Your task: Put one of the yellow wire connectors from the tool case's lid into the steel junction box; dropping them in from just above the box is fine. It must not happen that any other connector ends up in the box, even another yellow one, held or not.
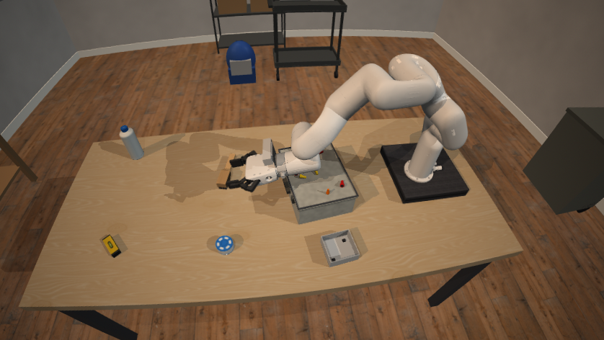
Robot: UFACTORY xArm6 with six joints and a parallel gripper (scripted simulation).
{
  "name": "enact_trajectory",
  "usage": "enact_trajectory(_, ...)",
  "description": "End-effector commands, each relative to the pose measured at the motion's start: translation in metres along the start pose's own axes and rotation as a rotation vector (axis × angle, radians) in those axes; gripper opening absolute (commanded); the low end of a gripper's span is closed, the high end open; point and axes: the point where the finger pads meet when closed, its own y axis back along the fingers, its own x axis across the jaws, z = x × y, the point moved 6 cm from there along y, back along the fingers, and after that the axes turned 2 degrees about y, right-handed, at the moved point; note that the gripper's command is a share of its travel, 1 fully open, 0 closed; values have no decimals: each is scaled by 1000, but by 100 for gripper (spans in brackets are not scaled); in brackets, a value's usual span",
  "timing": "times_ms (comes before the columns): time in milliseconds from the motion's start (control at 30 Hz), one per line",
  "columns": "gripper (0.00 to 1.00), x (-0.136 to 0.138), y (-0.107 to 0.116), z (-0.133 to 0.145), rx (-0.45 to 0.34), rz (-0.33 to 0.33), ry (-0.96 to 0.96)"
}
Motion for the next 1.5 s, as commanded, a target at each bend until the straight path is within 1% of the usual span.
enact_trajectory(0, 100, 2, 9, -4, -72, -35, 0)
enact_trajectory(200, 100, 8, 28, -6, -189, -80, 6)
enact_trajectory(433, 100, 18, 58, -9, -341, -126, 18)
enact_trajectory(500, 100, 18, 58, -9, -341, -126, 18)
enact_trajectory(733, 100, 32, 96, -14, -502, -162, 34)
enact_trajectory(1000, 100, 53, 146, -24, -689, -186, 53)
enact_trajectory(1067, 100, 53, 146, -24, -689, -186, 53)
enact_trajectory(1467, 100, 86, 223, -44, -951, -188, 77)
